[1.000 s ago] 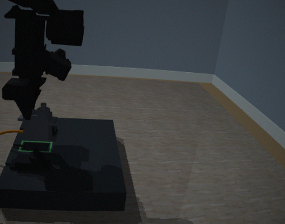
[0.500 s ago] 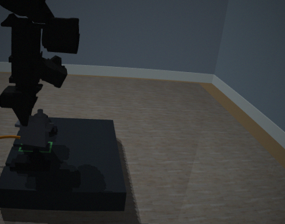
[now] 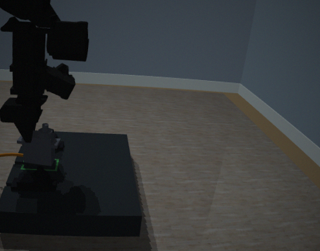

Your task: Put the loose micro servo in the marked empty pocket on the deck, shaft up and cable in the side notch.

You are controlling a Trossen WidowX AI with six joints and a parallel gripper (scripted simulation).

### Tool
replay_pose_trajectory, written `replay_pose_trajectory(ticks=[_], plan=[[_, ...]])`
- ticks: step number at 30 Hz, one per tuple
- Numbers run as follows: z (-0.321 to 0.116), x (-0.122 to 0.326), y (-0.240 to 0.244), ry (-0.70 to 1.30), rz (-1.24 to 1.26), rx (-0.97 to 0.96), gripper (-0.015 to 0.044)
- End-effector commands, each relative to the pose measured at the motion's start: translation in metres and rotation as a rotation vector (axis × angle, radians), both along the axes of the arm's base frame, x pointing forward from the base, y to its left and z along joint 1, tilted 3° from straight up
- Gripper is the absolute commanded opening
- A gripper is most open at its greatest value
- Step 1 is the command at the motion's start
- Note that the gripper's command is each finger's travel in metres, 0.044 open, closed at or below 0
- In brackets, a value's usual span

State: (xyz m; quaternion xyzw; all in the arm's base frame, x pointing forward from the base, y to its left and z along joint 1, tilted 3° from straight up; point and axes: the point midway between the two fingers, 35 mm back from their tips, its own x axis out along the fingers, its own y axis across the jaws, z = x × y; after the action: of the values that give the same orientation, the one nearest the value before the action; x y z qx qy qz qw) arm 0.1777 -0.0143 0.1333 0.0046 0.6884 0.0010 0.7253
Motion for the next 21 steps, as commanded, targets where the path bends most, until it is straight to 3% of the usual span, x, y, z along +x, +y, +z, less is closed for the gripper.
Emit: replay_pose_trajectory(ticks=[1, 21], plan=[[0.0004, 0.0013, 0.001, -0.006, 0.059, 0.001, 0.0], [0.0004, 0.0021, -0.0015, -0.007, 0.144, -0.004, 0.0]])
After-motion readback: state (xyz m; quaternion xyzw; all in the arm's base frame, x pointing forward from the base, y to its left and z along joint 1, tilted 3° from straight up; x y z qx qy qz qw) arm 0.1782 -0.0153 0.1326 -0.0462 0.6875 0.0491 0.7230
